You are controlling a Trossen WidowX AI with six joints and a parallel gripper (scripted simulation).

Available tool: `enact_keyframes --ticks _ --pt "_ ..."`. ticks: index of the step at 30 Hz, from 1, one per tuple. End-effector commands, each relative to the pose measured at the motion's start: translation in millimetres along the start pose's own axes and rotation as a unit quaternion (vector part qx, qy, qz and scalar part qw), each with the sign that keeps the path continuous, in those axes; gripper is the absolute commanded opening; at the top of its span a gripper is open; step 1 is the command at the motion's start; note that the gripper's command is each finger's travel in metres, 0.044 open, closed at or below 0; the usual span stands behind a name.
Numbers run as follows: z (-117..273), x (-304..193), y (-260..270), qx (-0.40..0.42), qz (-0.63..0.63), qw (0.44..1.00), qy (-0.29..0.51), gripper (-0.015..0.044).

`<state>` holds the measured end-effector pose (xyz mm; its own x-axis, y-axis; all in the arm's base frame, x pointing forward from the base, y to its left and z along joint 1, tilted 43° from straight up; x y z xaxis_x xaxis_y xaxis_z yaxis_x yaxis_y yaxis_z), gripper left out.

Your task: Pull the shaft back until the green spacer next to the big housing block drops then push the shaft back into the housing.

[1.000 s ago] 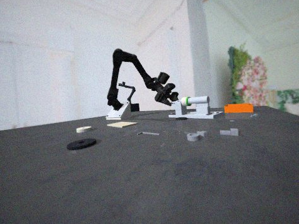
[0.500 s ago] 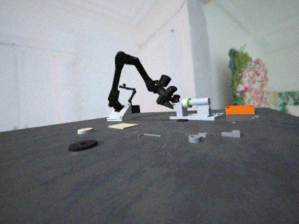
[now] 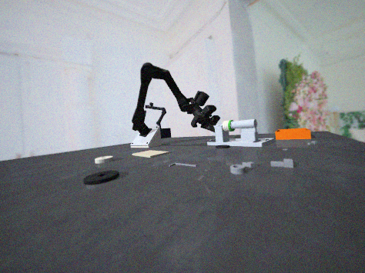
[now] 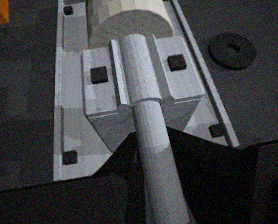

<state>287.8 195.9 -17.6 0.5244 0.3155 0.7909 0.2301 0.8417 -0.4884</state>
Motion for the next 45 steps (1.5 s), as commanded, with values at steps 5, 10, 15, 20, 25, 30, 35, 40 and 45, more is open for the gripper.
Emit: enact_keyframes --ticks 5,10,15,20,25,30,35,40,45 --pt "1 0 0 0.001 0.001 1.0 0.0 0.0" --pt "3 -3 -1 0.002 0.002 1.0 0.0 0.0" --pt "5 -5 -1 0.002 0.002 1.0 0.0 0.0" --pt "8 -7 -2 0.002 0.002 1.0 0.0 0.0" --pt "10 -10 -2 0.002 0.002 1.0 0.0 0.0" --pt "12 -11 -3 0.002 0.002 1.0 0.0 0.0" --pt "11 -11 -2 0.002 0.002 1.0 0.0 0.0" --pt "11 -11 -3 0.002 0.002 1.0 0.0 0.0" --pt "12 -11 -3 0.002 0.002 1.0 0.0 0.0"
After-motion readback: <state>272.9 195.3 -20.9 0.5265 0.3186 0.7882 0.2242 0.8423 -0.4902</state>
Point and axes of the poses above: the point midway between the two fingers, 35 mm back from their tips, its own z axis back along the fingers, its own y axis across the jaws, x = y × z, the point moved 9 cm from there along z, back along the fingers, and after that the axes turned 12 degrees about -z, right-handed, at the moved point
